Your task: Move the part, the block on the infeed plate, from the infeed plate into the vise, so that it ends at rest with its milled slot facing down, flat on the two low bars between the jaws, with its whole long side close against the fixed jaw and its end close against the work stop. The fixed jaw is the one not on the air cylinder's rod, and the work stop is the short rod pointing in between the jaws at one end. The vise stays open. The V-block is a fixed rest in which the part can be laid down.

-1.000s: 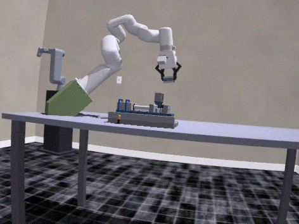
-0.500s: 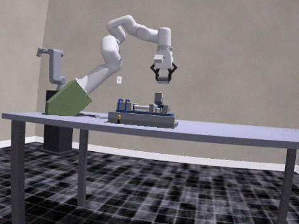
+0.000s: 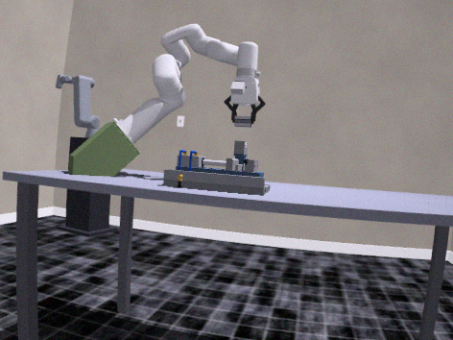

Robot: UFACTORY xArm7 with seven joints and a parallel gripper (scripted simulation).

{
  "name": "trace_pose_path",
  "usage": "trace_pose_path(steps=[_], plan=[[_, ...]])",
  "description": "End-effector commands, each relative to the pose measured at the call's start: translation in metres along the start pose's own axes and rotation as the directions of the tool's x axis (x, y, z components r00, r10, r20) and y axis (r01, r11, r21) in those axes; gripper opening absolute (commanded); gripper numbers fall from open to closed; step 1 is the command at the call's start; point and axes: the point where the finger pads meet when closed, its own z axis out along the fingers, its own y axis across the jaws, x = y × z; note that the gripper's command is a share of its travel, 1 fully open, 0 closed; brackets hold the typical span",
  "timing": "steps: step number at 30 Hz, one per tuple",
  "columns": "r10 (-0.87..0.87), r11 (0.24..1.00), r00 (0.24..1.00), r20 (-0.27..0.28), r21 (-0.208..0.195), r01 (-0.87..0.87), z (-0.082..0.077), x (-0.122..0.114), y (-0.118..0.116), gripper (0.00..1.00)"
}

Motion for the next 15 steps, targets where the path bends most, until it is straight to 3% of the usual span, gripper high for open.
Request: trace_pose_path(steps=[1,15], plan=[[-0.003,1.0,1.0,-0.004,0.0,0.003,-0.0012,0.0011,0.0001,0.0],[-0.005,1.0,1.0,-0.007,-0.003,0.005,-0.001,0.0021,0.0012,0.0]])
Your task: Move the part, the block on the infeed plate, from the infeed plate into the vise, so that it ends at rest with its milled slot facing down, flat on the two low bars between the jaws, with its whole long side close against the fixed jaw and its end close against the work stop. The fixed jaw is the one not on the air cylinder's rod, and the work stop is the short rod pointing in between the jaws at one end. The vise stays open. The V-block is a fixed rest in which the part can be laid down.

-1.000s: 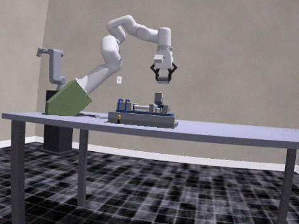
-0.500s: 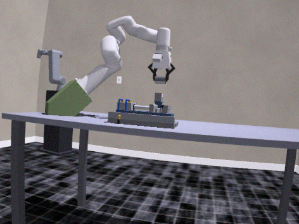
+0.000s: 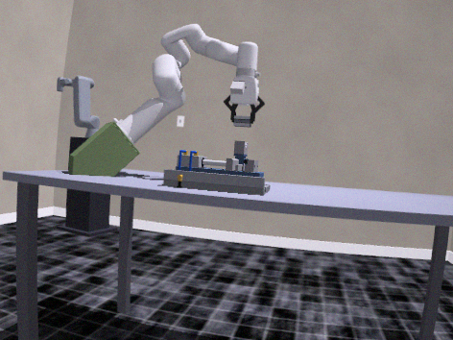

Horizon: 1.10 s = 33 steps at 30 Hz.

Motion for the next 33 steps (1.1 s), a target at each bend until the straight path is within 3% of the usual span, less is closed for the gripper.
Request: trace_pose_path(steps=[1,20,33], plan=[[0.0,1.0,1.0,-0.001,0.004,0.0,-0.0013,0.0001,-0.0011,0.0],[0.0,1.0,1.0,0.003,0.004,0.0,-0.0013,0.0001,-0.0011,0.0],[0.0,1.0,0.999,0.033,0.004,0.0,-0.0012,0.0004,-0.0013,0.0]])
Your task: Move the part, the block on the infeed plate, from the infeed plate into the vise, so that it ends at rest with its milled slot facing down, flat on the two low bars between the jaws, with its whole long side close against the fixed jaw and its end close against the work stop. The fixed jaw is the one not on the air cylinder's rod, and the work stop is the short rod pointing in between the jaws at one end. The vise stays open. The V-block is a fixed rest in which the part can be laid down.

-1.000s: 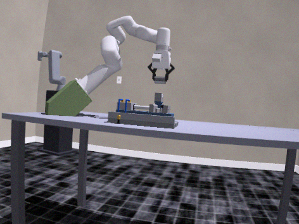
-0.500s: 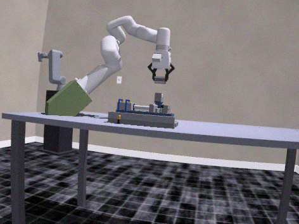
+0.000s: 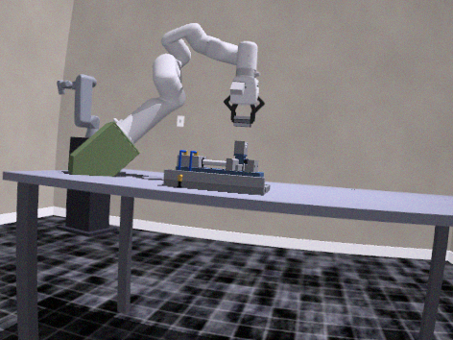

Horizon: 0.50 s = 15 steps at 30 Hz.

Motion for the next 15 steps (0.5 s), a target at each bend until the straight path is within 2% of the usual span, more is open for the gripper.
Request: trace_pose_path(steps=[1,15], plan=[[-0.001,1.0,1.0,0.006,0.004,0.001,-0.0013,0.0001,-0.0011,0.0],[-0.001,1.0,0.996,0.093,0.004,0.001,-0.0012,0.0011,-0.0012,0.0]])
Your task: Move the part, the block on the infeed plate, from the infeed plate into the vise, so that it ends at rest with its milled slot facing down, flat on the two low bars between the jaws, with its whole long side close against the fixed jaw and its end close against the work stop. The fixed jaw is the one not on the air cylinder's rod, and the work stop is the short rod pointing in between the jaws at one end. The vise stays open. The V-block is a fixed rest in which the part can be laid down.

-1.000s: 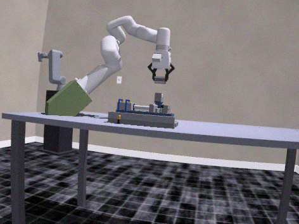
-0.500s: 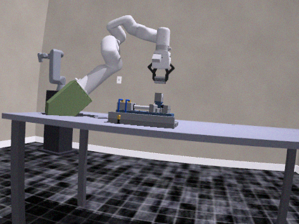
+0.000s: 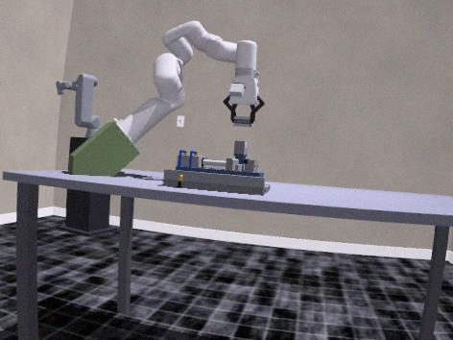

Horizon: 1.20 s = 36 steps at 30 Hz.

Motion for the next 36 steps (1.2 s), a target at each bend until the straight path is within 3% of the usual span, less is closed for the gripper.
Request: trace_pose_path(steps=[1,20,36], plan=[[-0.001,1.0,1.0,0.03,0.003,0.001,-0.0013,0.0004,-0.0011,0.0],[-0.002,1.0,0.984,0.181,0.003,0.001,-0.0012,0.0021,-0.0011,0.0],[-0.002,1.0,0.936,0.352,0.003,0.001,-0.0006,0.0041,-0.0011,0.0]])
